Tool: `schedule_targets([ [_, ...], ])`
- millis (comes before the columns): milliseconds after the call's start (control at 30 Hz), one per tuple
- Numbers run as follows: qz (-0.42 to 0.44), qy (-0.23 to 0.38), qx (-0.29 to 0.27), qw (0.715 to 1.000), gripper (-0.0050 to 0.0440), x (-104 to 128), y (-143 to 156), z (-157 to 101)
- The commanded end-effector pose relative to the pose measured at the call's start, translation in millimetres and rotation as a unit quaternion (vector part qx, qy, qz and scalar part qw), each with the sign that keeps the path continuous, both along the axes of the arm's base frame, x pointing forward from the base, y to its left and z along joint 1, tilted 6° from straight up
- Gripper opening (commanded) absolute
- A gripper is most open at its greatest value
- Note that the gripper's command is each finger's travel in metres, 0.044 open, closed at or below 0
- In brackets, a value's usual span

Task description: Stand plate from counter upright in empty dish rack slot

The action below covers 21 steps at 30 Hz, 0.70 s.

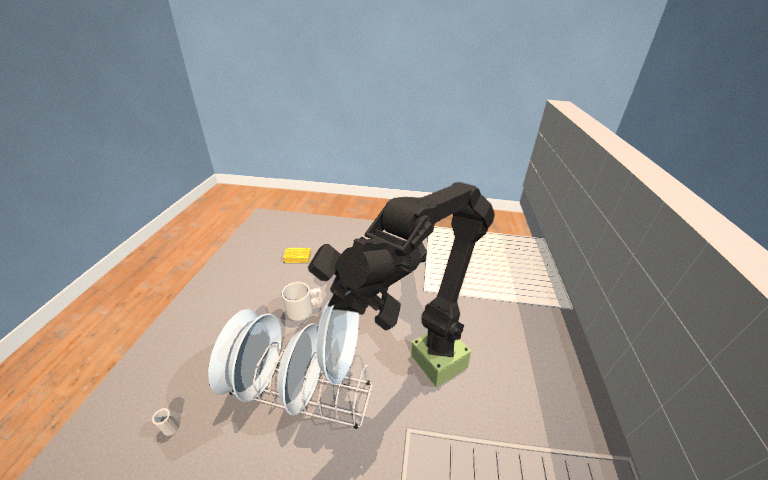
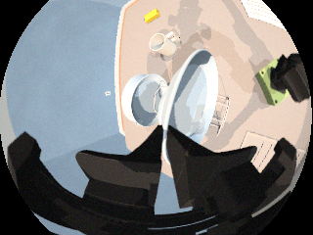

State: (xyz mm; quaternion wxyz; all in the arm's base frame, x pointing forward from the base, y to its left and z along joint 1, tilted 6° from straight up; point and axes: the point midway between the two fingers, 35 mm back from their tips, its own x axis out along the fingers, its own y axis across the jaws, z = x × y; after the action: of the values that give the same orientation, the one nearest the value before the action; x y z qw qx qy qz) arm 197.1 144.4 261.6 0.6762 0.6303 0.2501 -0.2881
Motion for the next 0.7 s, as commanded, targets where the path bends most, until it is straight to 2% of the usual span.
schedule_targets([
  [0, -0.002, -0.013, 0.009, 1.000, 0.0000, 0.6, 7.8, 5.8],
  [400, 0.006, -0.033, 0.008, 0.999, 0.0000, -8.0, 32.2, 7.0],
  [667, 0.007, -0.034, 0.008, 0.999, 0.0000, -8.6, 33.8, 7.1],
])
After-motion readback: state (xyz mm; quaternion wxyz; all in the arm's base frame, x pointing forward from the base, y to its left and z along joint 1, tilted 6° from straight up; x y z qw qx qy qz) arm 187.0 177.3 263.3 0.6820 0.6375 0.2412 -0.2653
